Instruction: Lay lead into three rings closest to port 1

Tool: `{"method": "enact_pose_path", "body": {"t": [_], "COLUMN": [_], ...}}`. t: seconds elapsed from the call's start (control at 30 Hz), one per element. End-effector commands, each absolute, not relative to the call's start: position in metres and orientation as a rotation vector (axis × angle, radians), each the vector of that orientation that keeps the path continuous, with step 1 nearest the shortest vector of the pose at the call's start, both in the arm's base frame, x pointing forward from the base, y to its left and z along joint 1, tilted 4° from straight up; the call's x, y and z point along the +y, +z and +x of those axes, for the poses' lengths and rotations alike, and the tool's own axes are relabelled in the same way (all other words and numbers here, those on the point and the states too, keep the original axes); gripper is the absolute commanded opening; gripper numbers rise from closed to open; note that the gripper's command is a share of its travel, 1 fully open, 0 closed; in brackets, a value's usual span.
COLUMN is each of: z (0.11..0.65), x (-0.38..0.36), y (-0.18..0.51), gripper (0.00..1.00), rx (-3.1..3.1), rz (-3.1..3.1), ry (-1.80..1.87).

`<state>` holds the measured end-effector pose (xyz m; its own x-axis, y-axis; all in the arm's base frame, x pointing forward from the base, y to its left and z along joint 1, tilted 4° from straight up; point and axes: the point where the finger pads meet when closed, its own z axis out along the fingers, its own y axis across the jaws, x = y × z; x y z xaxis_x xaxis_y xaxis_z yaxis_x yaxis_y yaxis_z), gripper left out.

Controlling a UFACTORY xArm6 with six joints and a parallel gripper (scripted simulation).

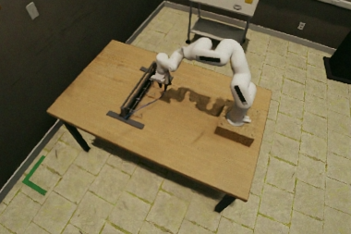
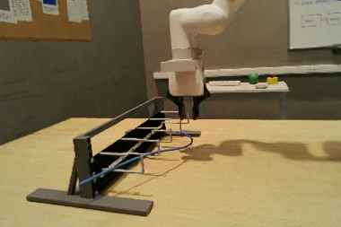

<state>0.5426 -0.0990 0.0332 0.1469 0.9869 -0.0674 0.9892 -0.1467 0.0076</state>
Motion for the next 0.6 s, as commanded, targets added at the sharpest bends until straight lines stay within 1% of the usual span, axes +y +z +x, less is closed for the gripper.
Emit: {"method": "enact_pose_path", "body": {"t": [0.0,0.57], "z": [0.544,0.544], "x": [-0.1,-0.103], "y": [0.018,-0.025], "gripper": [0.33,0.33], "rx": [2.017,2.017], "rz": [2.338,2.338], "ry": [-0.067,-0.067]}}
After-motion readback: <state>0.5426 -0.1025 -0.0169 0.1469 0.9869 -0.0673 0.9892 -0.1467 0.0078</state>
